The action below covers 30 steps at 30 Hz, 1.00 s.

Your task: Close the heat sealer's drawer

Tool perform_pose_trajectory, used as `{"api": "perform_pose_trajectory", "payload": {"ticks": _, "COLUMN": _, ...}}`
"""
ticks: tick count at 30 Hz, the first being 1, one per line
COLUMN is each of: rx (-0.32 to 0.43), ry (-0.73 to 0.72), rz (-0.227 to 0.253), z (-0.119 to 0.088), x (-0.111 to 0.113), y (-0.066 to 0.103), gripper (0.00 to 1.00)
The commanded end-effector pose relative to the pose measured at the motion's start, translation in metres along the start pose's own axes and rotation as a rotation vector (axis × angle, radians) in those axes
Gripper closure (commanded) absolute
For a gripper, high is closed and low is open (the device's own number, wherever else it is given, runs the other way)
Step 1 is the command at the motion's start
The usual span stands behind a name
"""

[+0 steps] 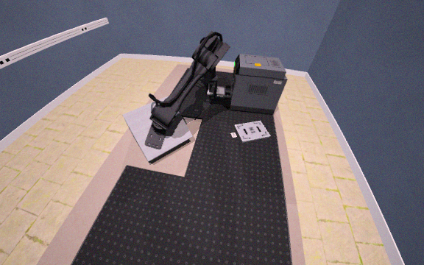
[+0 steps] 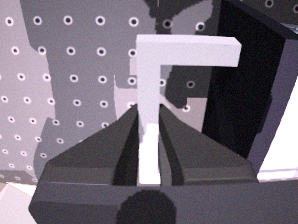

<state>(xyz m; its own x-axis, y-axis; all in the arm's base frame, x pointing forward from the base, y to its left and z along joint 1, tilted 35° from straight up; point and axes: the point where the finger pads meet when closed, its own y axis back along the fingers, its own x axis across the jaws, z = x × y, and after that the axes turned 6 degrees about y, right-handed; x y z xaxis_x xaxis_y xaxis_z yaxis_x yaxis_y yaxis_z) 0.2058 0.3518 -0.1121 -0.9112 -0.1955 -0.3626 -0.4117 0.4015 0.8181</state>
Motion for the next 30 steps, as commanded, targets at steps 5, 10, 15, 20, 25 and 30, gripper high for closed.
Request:
{"api": "perform_pose_trajectory", "payload": {"ticks": 5, "rx": -0.024, "ry": -0.004, "rz": -0.025, "z": 0.0048, "x": -0.0107, "y": 0.0142, "gripper": 1.00}}
{"api": "perform_pose_trajectory", "payload": {"ticks": 10, "rx": -0.024, "ry": -0.004, "rz": -0.025, "z": 0.0048, "x": -0.0107, "y": 0.0142, "gripper": 1.00}}
{"api": "perform_pose_trajectory", "payload": {"ticks": 15, "rx": -0.024, "ry": -0.004, "rz": -0.025, "z": 0.0048, "x": -0.0107, "y": 0.0142, "gripper": 1.00}}
{"api": "perform_pose_trajectory", "payload": {"ticks": 20, "rx": -0.030, "ry": -0.001, "rz": -0.029, "z": 0.0069, "x": -0.0090, "y": 0.0158, "gripper": 0.55}}
{"api": "perform_pose_trajectory", "payload": {"ticks": 25, "rx": -0.036, "ry": -0.001, "rz": -0.027, "z": 0.0086, "x": -0.0076, "y": 0.0165, "gripper": 0.55}}
{"api": "perform_pose_trajectory", "payload": {"ticks": 30, "rx": -0.036, "ry": -0.001, "rz": -0.027, "z": 0.0086, "x": -0.0076, "y": 0.0165, "gripper": 0.55}}
